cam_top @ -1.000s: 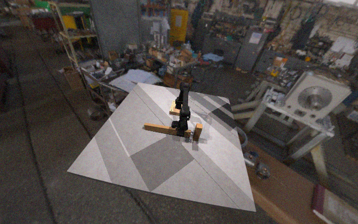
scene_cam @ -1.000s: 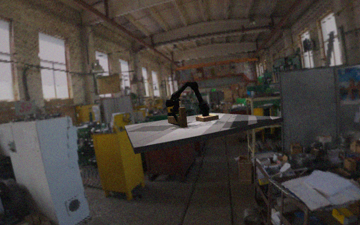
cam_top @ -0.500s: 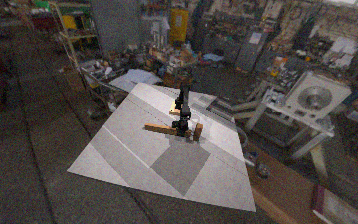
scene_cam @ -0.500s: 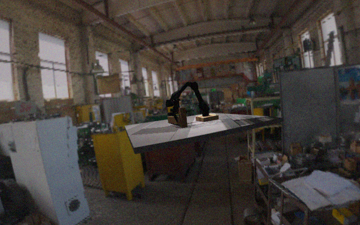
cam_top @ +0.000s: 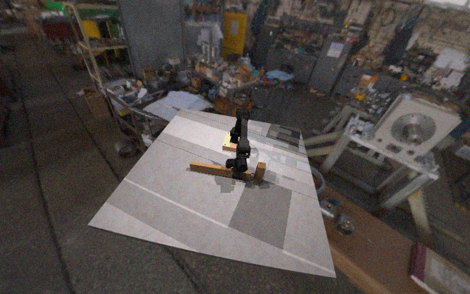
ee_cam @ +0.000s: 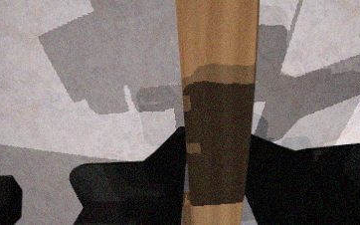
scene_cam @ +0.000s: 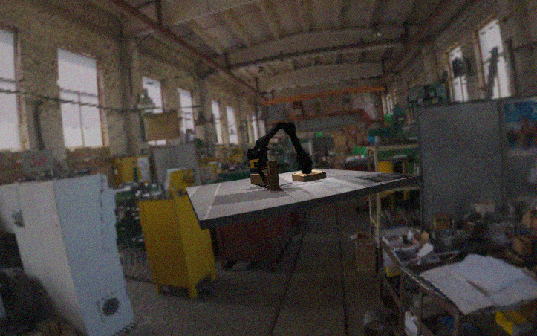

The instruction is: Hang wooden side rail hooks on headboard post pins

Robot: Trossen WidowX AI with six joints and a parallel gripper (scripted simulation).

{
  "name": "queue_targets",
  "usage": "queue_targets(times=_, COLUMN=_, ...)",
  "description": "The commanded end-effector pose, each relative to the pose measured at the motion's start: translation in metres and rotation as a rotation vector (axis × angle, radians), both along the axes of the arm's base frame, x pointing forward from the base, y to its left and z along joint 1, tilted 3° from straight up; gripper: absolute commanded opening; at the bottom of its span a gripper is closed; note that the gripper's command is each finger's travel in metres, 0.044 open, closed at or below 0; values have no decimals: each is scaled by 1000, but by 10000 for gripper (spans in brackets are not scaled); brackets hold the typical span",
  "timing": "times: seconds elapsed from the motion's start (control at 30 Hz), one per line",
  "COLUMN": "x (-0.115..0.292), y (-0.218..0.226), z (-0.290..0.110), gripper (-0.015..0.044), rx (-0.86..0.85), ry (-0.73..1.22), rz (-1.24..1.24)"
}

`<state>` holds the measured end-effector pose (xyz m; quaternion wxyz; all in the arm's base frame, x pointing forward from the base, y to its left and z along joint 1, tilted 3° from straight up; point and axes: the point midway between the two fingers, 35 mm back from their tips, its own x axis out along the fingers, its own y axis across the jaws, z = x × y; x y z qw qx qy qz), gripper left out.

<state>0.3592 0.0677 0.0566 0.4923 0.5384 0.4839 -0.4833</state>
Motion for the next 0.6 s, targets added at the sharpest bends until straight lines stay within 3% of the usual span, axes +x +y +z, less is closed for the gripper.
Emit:
queue_targets(times=0.0, x=1, y=2, z=1, gripper=0, rx=3, ry=-7, rz=0)
queue_targets(times=0.57, x=0, y=3, z=1, gripper=0, rx=3, ry=-7, rz=0)
